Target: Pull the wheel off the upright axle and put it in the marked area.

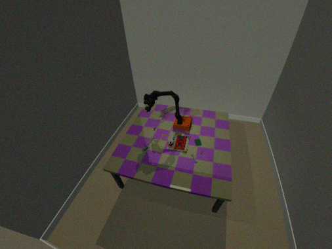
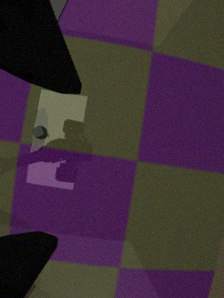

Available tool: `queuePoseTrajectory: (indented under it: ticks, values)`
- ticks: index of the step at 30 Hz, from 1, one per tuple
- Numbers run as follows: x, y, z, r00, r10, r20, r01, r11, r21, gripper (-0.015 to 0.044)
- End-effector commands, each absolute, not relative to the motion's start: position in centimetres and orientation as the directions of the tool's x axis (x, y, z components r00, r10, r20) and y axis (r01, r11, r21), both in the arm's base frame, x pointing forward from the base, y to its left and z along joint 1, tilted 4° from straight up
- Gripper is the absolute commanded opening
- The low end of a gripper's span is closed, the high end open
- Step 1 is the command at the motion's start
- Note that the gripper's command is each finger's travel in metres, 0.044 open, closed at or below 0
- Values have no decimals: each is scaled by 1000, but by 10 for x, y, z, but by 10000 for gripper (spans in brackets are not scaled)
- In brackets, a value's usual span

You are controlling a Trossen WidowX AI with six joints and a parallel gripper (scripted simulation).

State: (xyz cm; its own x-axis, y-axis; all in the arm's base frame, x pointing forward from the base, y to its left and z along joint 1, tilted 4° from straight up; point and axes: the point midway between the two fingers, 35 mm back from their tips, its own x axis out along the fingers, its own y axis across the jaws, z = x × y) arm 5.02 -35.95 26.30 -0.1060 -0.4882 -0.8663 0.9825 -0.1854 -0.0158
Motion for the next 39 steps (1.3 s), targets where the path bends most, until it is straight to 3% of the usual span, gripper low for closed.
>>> queuePoseTrajectory:
  ticks: [1, 11, 21, 26, 39]
  values:
    - [97, -353, 243, -45, -454, -890, 999, -9, -46, 300]
    - [239, -283, 178, 80, -293, -953, 848, 522, -90, 300]
    - [327, -163, 110, 43, -106, -993, 430, 899, -77, 300]
    - [345, -101, 80, -18, -49, -999, 189, 981, -51, 300]
    - [352, -95, 57, -20, -47, -999, 180, 982, -50, 300]
